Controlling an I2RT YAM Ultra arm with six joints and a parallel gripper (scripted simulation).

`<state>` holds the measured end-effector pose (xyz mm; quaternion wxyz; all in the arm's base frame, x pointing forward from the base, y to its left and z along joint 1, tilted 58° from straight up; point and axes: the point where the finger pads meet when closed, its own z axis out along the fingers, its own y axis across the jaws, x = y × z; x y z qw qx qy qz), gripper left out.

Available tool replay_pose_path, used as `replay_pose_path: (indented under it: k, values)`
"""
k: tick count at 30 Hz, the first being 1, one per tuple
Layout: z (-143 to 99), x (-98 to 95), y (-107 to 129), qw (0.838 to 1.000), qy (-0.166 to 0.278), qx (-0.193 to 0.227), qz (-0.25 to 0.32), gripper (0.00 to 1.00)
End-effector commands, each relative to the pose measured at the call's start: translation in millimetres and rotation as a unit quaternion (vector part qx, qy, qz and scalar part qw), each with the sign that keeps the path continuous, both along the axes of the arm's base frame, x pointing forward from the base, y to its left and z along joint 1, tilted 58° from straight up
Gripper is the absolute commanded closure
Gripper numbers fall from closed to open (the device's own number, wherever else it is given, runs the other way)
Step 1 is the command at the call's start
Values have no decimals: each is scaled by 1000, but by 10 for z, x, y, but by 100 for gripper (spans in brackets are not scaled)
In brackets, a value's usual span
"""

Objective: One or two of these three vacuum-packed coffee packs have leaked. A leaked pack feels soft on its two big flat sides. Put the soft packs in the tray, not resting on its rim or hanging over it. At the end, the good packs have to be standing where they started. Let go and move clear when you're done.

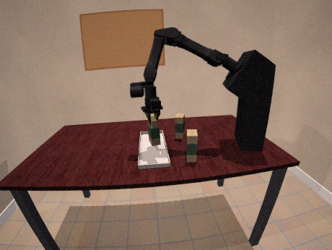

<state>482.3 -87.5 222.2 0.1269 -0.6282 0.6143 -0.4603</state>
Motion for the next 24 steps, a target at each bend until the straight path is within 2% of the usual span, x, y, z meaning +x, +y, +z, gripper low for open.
replay_pose_path:
  k: [1,4,9,11,13,14,17,24]
  values:
    - [136,125,-25,1000,-22,-1,6,77]
    - [97,191,8,1000,-22,-1,12,77]
    - [120,245,-83,1000,-30,-2,7,77]
    - [50,289,-56,1000,-25,-2,11,77]
    - [50,289,-56,1000,-25,-2,11,77]
    - [197,271,-15,999,-40,-3,16,77]
    - [22,318,-68,1000,-24,-2,12,77]
    - [102,269,-85,1000,-26,-2,10,77]
